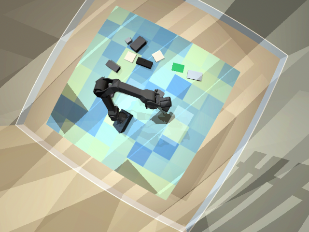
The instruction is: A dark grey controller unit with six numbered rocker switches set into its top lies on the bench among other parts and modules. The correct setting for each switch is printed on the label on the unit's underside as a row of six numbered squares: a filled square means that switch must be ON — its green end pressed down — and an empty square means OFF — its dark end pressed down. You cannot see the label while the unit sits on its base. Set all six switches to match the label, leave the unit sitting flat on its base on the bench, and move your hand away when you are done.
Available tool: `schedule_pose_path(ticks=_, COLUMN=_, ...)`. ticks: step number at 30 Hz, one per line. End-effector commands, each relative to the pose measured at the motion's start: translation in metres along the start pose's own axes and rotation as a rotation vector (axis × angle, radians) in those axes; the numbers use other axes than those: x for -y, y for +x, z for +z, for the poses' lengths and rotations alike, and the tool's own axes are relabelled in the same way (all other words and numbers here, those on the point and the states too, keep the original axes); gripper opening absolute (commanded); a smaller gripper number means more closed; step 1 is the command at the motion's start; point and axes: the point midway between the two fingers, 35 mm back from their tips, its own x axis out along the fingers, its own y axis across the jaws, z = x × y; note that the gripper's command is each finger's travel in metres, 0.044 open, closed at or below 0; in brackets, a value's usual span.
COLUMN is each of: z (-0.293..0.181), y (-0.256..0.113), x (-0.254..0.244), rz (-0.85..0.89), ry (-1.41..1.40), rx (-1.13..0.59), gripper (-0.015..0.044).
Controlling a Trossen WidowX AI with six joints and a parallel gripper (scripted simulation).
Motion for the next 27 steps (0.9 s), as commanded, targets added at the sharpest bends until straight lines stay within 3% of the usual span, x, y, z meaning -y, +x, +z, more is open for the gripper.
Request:
schedule_pose_path(ticks=1, z=0.001, y=0.000, x=0.000, rz=0.001, ry=-0.009, rx=0.004, gripper=0.0000)
schedule_pose_path(ticks=7, z=0.001, y=0.000, x=0.000, rz=0.001, ry=-0.009, rx=0.004, gripper=0.0000)
schedule_pose_path(ticks=11, z=0.002, y=0.001, x=0.003, rz=0.003, ry=0.124, rx=-0.023, gripper=0.0105)
schedule_pose_path(ticks=23, z=0.012, y=0.014, x=0.028, rz=-0.126, ry=1.220, rx=-0.246, gripper=0.0420)
schedule_pose_path(ticks=27, z=0.014, y=0.018, x=0.034, rz=-0.224, ry=1.557, rx=-0.299, gripper=0.0440)
